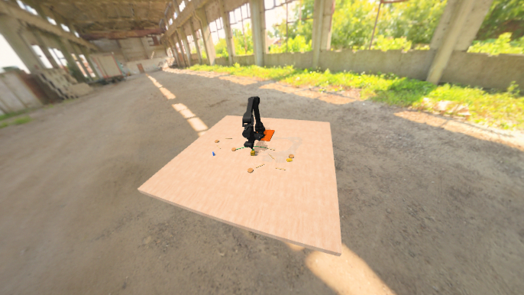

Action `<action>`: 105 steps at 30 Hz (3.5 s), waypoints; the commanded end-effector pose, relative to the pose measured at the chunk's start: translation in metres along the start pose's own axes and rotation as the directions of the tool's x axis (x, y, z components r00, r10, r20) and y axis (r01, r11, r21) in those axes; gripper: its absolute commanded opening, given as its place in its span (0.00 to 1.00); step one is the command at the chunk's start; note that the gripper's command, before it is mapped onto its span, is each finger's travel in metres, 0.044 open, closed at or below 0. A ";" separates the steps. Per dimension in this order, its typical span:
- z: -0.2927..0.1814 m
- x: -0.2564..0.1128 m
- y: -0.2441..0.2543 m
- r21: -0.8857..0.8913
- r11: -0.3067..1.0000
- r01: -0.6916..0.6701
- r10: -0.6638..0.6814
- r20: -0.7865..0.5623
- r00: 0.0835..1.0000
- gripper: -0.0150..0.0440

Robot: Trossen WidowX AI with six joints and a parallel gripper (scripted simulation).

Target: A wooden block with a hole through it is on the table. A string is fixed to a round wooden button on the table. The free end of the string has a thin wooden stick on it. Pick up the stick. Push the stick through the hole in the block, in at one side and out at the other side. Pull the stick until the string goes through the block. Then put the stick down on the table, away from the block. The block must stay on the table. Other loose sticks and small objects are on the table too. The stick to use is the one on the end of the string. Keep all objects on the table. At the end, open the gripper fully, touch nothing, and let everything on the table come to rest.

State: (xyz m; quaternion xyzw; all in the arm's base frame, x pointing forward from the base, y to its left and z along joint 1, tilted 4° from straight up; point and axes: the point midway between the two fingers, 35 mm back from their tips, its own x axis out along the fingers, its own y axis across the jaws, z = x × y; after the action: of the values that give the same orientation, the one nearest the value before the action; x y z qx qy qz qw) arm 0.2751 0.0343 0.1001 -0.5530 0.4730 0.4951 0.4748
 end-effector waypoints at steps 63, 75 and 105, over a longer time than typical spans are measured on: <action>0.050 0.008 0.028 -0.999 0.039 0.008 0.005 0.008 1.000 0.25; 0.051 0.027 0.027 -0.999 0.039 0.008 0.005 0.008 1.000 0.25; 0.029 0.032 0.025 0.094 0.996 -0.004 0.003 0.007 1.000 0.25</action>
State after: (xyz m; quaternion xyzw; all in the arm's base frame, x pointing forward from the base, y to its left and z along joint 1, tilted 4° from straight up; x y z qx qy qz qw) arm 0.2481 0.0675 0.0596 -0.6566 0.3241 0.6041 0.3143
